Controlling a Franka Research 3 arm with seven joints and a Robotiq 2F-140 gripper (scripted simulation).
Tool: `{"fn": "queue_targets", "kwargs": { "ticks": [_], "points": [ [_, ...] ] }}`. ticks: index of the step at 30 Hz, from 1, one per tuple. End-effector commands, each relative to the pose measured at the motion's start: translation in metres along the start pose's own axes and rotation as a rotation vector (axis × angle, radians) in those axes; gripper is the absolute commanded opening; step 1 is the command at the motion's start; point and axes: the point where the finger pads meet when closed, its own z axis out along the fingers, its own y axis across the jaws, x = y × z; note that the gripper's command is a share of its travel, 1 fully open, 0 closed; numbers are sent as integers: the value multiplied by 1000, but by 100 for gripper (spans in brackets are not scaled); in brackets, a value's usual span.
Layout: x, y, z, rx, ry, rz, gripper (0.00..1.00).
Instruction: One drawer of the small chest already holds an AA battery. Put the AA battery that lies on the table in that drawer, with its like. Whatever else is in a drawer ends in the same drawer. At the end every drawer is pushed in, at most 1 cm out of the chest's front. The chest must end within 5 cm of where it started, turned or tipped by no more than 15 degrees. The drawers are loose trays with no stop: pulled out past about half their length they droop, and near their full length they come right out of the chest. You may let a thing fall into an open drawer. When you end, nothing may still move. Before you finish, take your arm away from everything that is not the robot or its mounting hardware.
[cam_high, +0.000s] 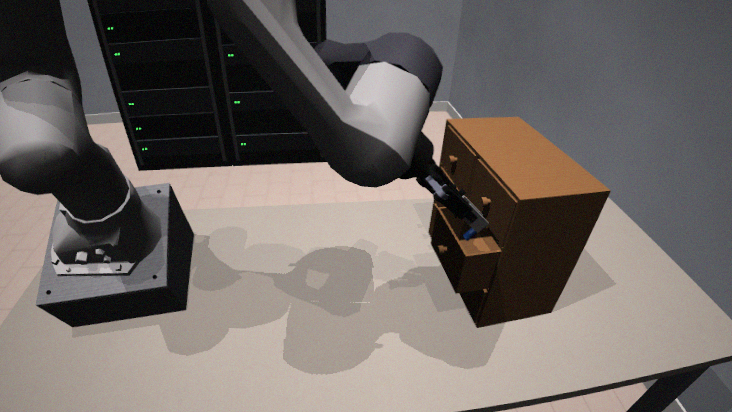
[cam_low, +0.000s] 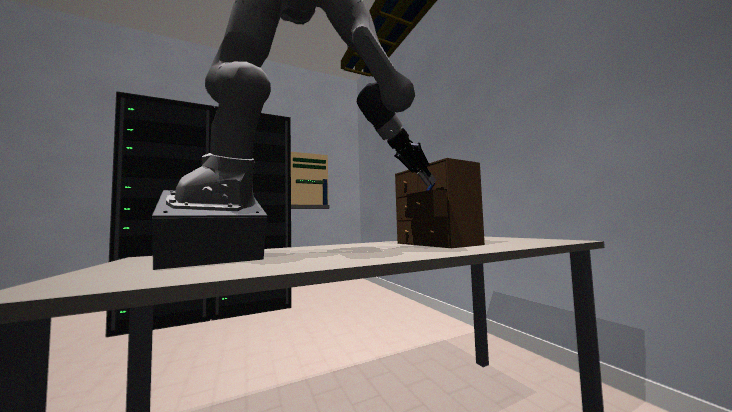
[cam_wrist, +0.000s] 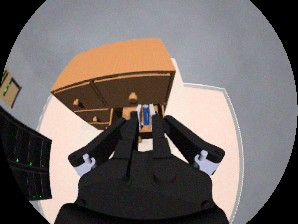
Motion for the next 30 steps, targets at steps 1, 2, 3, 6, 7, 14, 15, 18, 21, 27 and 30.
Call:
{"fn": "queue_targets", "kwargs": {
  "ticks": [1,2,3,6,7,14,15,18,21,27,30],
  "points": [
    [2,0,-1,2,1,-2,13],
    [2,0,-1,2,1,-2,15],
    [2,0,-1,2,1,-2,15],
    [2,0,-1,2,1,-2,17],
    [2,0,-1,2,1,-2,17],
    [2,0,-1,2,1,-2,100],
    [2,0,-1,2,1,-2,100],
    [2,0,-1,2,1,-2,100],
    [2,0,-1,2,1,-2,100],
    [-1,0,-4,2,1,-2,100],
    [-6,0,-10,2,1,-2,100]
  ]
}}
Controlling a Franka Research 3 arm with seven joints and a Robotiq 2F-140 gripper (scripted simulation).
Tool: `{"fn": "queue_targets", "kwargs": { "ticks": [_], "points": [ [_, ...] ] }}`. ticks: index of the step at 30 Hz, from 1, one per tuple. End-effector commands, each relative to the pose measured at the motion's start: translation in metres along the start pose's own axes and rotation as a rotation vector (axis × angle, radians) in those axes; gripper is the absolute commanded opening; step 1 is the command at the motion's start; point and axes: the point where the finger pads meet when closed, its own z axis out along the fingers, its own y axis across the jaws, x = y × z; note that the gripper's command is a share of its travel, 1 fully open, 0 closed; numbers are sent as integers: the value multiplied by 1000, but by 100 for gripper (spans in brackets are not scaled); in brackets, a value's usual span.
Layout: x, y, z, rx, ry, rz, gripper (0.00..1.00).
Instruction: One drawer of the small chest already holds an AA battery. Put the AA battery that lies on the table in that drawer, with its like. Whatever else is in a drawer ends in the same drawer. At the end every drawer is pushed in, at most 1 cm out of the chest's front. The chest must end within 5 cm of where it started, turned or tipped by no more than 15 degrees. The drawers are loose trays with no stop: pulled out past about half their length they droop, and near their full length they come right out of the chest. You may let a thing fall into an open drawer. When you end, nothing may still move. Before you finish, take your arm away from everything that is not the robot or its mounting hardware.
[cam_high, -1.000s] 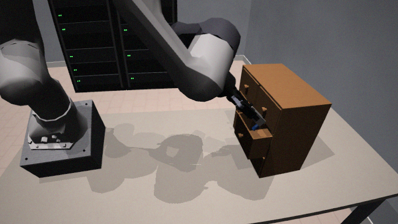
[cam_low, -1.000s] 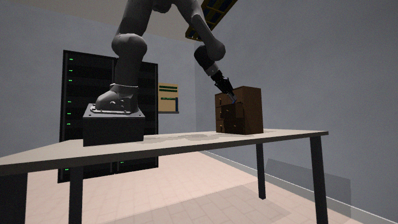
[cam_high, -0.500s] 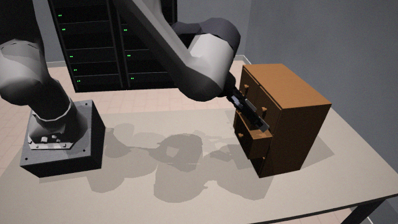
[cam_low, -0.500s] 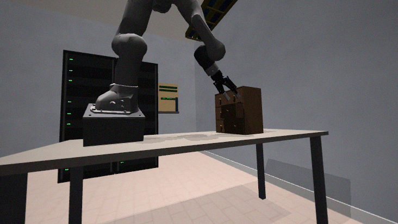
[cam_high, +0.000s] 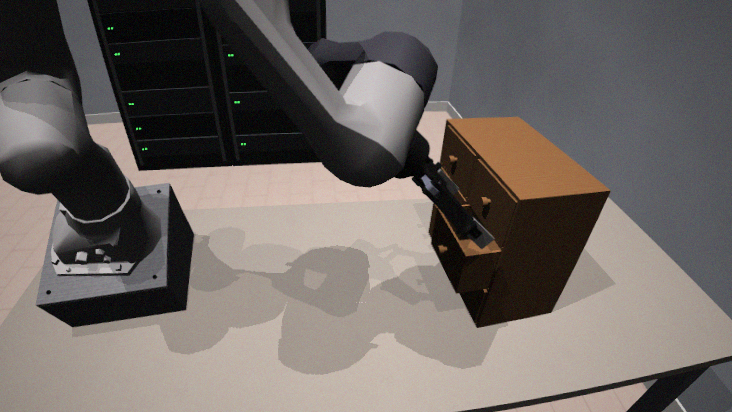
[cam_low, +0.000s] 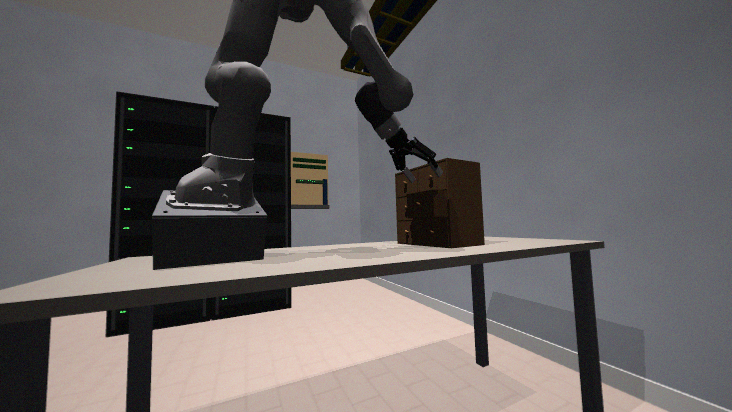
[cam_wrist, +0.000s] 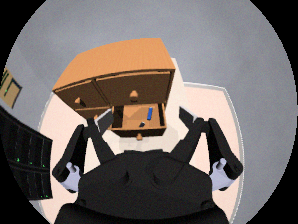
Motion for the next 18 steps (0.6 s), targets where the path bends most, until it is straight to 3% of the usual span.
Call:
{"fn": "queue_targets", "kwargs": {
  "ticks": [1,18],
  "points": [
    [-4,1,-6,-3,3,-7,100],
    [-45,1,-52,-3,3,-7,100]
  ]
}}
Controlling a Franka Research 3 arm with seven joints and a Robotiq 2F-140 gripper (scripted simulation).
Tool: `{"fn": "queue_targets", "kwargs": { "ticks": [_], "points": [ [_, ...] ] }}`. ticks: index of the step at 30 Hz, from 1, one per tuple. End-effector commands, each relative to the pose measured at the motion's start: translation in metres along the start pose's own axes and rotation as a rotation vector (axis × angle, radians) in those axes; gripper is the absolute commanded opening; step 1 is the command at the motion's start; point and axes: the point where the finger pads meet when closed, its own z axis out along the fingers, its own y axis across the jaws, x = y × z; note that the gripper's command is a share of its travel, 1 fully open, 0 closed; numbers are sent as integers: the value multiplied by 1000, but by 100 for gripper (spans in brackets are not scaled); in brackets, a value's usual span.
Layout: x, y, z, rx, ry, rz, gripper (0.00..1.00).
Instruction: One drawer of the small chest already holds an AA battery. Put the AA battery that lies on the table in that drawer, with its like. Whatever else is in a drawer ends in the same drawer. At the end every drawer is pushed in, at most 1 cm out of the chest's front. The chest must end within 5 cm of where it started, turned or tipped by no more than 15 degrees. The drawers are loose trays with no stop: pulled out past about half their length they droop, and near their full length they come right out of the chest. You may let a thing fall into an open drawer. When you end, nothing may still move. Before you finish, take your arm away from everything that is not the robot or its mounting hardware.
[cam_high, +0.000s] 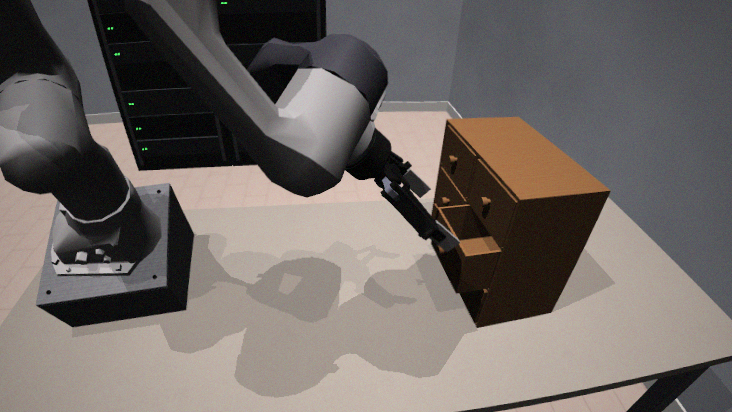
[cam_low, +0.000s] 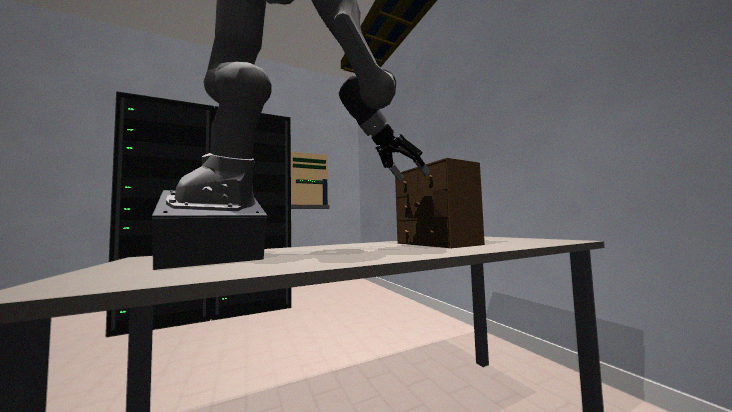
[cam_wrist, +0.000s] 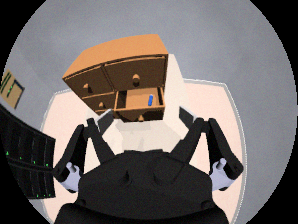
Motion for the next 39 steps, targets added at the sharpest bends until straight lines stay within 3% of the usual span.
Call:
{"fn": "queue_targets", "kwargs": {
  "ticks": [1,20,39],
  "points": [
    [-8,4,-12,-18,7,-34,100],
    [-66,5,-76,-18,7,-34,100],
    [-71,5,-82,-19,2,-34,100]
  ]
}}
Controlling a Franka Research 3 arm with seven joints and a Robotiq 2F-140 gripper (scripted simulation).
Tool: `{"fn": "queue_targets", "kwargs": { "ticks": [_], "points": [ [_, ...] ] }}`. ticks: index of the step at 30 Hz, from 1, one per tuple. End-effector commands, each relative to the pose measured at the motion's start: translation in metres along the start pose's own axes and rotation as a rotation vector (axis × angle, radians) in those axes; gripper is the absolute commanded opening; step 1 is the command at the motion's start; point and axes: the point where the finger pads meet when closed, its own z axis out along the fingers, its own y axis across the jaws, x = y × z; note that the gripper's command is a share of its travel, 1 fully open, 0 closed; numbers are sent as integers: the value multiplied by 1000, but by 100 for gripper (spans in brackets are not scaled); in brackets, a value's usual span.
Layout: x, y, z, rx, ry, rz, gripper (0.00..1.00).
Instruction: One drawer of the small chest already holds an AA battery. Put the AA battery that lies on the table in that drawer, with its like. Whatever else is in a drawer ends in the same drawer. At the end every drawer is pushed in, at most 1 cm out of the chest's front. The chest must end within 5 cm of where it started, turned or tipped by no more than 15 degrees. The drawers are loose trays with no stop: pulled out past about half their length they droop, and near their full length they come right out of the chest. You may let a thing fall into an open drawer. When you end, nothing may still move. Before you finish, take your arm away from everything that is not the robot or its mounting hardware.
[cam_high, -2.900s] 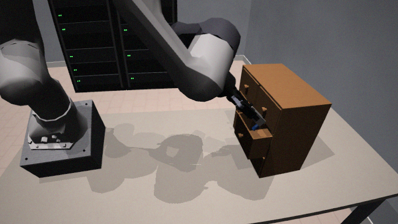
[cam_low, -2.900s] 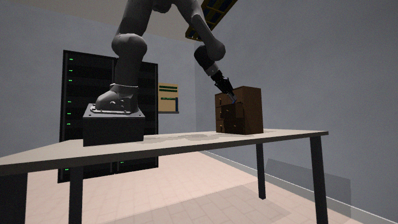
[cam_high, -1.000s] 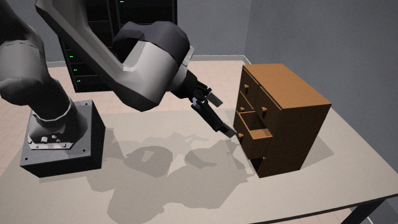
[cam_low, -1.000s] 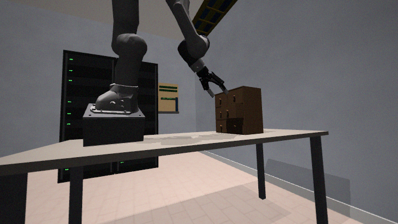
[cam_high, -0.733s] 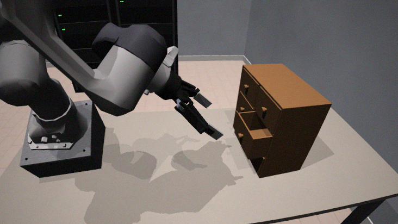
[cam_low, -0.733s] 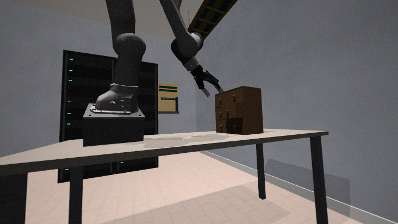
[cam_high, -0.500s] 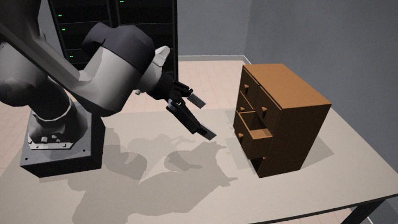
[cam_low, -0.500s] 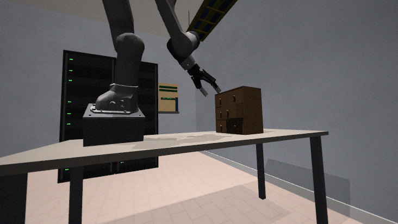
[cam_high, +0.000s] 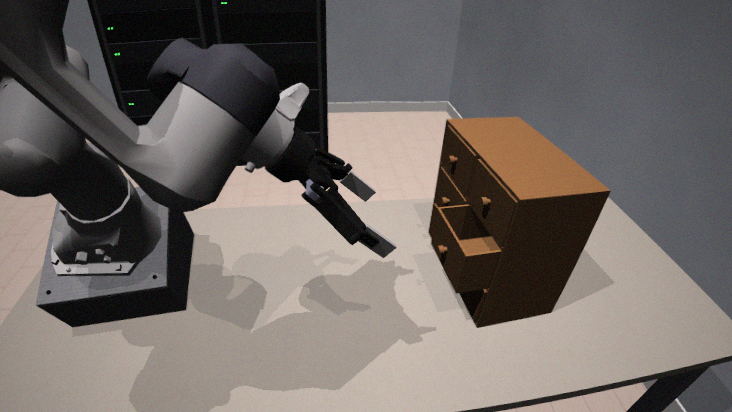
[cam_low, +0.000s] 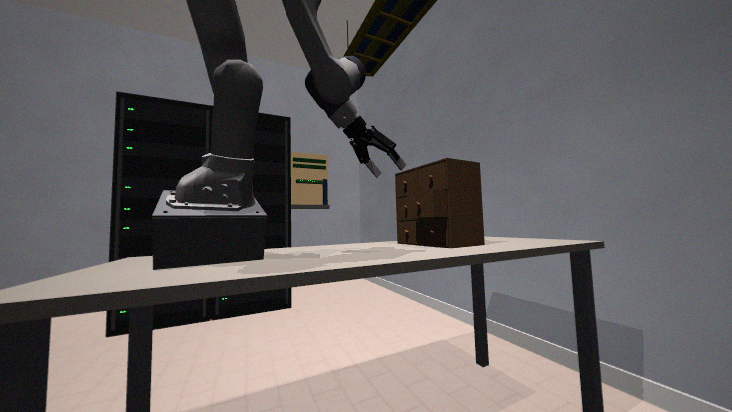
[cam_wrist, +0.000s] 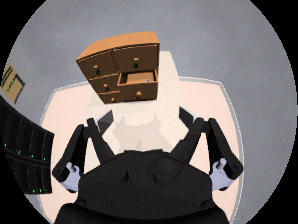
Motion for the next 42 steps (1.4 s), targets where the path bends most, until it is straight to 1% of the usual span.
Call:
{"fn": "queue_targets", "kwargs": {
  "ticks": [1,7,17,19,29,34,36,42],
  "points": [
    [0,0,0,0,-5,-15,100],
    [0,0,-1,-1,-18,-16,100],
    [2,0,-3,-2,-71,-16,100],
    [2,0,-3,-2,-71,-16,100],
    [5,-1,-5,-1,-143,-15,100],
    [7,-1,-7,-1,-193,-15,100],
    [7,-1,-7,-1,-193,-15,100],
    [10,0,-10,-5,-268,-15,100]
  ]
}}
